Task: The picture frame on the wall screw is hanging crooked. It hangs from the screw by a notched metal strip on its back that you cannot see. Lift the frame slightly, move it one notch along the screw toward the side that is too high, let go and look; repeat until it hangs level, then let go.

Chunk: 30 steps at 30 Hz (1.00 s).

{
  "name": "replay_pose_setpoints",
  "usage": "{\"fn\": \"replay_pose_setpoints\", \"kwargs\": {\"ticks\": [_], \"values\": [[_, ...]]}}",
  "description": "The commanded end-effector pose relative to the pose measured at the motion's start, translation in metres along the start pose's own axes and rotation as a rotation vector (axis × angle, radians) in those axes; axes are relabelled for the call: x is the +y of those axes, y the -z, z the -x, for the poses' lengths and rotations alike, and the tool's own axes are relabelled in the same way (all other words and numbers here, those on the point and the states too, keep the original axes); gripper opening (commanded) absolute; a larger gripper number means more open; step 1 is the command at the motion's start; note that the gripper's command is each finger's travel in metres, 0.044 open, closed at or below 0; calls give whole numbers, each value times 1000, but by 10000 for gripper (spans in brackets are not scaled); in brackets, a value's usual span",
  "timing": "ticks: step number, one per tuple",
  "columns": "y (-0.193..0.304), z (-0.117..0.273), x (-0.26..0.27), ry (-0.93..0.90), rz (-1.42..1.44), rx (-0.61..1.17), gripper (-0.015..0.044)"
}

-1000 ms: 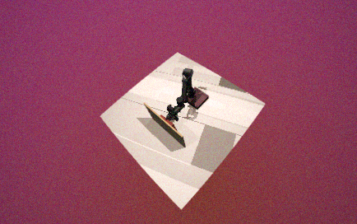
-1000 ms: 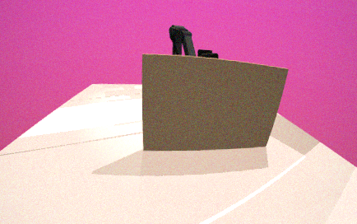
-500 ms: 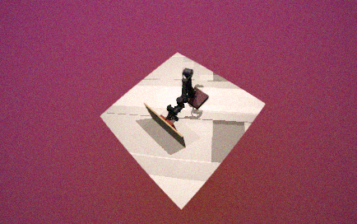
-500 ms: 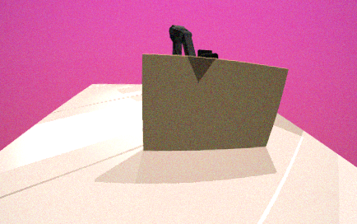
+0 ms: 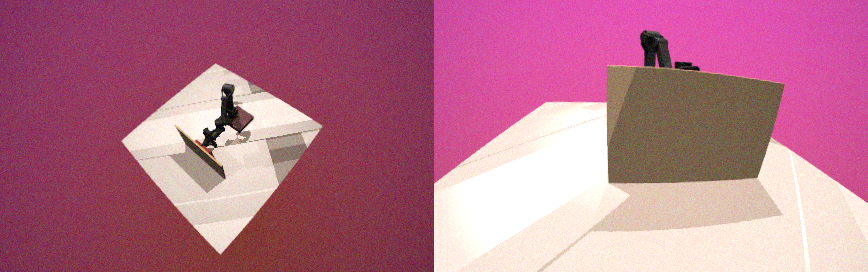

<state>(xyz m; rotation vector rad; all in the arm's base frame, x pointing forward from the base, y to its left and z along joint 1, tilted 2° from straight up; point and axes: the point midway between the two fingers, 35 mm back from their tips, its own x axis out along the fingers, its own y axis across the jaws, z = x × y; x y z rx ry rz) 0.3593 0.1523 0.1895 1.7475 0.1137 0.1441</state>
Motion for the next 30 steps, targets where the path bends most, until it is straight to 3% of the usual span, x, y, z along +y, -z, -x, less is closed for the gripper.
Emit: {"fn": "replay_pose_setpoints", "kwargs": {"ticks": [1, 30], "values": [[0, 0, -1, -5, -4, -3, 0], [0, 0, -2, -3, 57, -2, 0]]}}
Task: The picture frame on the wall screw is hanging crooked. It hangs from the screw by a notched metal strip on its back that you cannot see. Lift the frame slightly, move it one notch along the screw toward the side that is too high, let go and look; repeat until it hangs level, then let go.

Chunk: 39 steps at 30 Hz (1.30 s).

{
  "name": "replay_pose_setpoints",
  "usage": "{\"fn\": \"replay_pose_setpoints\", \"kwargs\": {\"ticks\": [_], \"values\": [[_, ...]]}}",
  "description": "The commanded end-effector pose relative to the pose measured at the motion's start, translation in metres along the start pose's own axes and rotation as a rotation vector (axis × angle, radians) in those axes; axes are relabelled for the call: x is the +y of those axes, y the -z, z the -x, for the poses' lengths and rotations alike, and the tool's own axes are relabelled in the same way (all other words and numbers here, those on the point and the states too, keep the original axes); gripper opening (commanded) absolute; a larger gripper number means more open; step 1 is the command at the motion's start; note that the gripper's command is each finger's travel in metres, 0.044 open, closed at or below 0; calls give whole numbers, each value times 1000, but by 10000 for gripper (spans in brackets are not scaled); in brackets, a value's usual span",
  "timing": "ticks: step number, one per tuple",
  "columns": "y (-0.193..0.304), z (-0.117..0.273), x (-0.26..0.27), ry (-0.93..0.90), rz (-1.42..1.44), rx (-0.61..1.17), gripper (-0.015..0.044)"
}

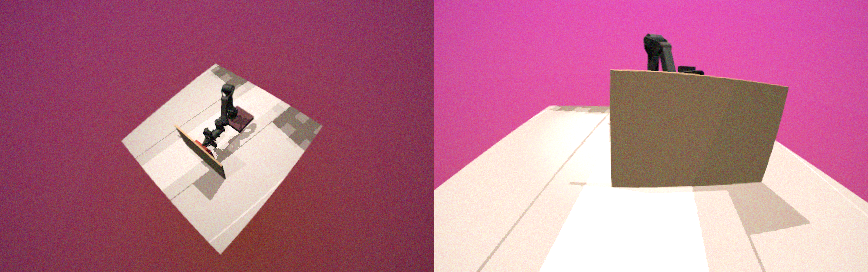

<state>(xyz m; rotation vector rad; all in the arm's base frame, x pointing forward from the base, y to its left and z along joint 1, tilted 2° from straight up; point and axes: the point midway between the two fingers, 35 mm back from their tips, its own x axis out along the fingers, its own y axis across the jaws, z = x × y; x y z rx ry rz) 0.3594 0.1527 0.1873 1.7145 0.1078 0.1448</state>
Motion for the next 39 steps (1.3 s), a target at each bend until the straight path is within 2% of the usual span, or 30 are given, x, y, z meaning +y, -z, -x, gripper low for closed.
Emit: {"fn": "replay_pose_setpoints", "kwargs": {"ticks": [1, 29, 39], "values": [[0, 0, 0, -1, 34, 0, 0], [0, 0, -1, -1, 175, -1, 0], [0, 0, -1, 0, 162, 1, 260]]}}
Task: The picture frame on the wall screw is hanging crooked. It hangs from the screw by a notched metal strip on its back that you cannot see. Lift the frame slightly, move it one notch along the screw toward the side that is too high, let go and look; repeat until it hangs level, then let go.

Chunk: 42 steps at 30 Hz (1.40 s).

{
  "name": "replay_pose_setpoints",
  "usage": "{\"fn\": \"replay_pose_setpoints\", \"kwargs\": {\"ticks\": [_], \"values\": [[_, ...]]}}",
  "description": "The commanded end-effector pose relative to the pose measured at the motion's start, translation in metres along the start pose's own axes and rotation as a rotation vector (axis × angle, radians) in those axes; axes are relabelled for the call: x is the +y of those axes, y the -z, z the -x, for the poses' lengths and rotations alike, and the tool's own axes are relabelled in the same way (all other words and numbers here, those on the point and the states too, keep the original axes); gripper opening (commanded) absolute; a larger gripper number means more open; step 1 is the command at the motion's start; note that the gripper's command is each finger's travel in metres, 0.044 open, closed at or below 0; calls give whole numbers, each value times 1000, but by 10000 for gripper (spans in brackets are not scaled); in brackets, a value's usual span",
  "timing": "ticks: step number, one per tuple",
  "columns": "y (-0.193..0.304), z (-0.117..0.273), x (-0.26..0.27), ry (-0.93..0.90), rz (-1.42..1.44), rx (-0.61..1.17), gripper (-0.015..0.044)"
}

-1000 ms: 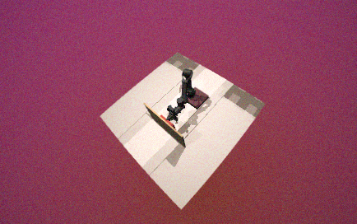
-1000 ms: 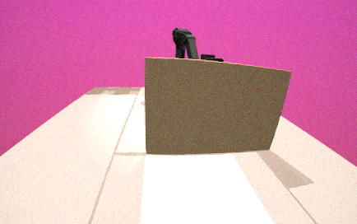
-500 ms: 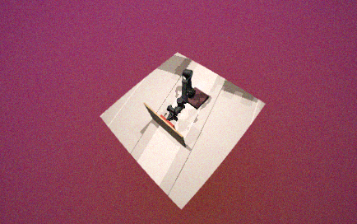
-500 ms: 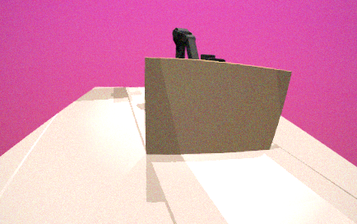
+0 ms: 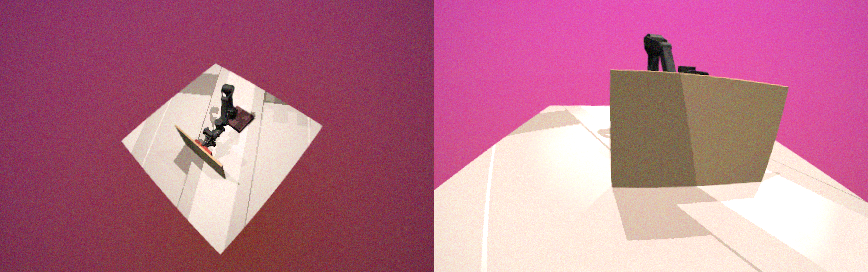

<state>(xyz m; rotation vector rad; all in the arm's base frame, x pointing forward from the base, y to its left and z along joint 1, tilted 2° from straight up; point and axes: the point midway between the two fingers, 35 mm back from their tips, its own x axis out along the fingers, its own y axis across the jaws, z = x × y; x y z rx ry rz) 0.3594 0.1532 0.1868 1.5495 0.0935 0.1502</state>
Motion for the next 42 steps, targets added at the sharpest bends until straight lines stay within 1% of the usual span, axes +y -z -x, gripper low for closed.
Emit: {"fn": "replay_pose_setpoints", "kwargs": {"ticks": [1, 5, 12, 14, 19, 27, 35, 37, 42], "values": [[0, 0, 0, 1, -3, 0, 260], [1, 8, 1, 1, -18, 0, 260], [3, 85, -1, 6, -171, -2, 260], [1, 98, -4, 7, -199, -3, 260], [5, 96, 2, 3, -195, 3, 260], [8, 146, 24, 7, -311, 0, 260], [-11, 192, 31, 16, -428, -5, 260], [-15, 198, 31, 17, -447, -6, 260], [-15, 198, 31, 17, -448, -5, 260]]}}
